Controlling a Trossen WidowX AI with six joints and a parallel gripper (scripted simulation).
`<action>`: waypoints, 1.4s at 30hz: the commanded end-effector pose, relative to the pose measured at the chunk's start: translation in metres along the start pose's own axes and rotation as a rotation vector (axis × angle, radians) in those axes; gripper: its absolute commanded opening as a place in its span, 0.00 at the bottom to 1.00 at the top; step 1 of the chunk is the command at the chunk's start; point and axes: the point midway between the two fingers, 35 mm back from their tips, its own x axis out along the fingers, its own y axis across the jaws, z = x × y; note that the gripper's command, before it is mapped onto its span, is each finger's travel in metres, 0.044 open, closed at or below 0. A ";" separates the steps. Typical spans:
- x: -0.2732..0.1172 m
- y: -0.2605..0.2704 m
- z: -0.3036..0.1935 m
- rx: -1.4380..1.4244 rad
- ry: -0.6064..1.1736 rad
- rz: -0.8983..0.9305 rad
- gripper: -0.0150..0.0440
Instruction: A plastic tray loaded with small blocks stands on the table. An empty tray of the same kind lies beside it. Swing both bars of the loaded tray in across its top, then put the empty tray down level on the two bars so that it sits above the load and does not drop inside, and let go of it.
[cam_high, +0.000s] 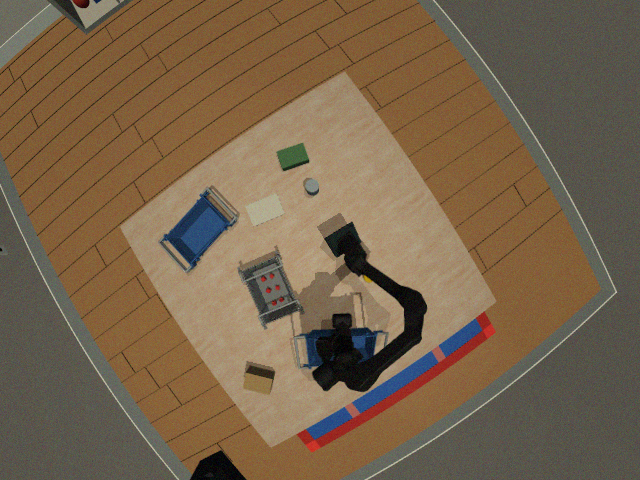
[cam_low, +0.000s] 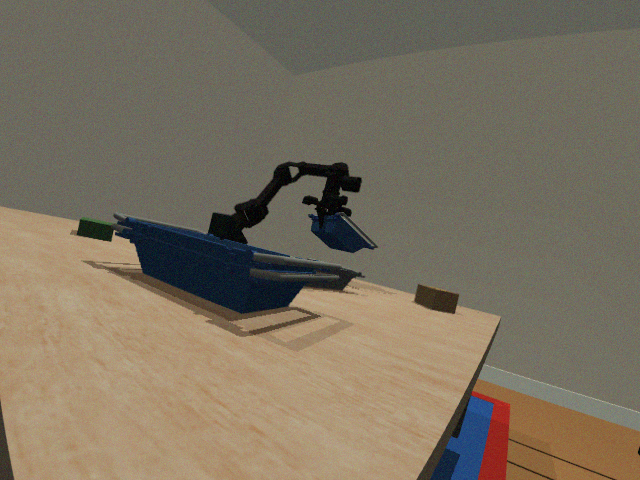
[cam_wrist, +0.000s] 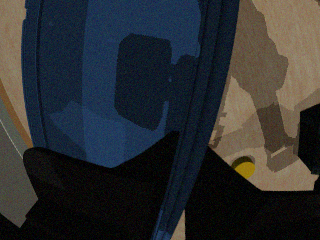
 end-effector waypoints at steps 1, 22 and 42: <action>-0.004 0.002 0.015 0.060 -0.021 0.012 0.25; -0.004 -0.021 0.094 0.423 -0.035 -0.003 0.25; -0.005 -0.064 0.164 0.768 -0.032 0.001 0.25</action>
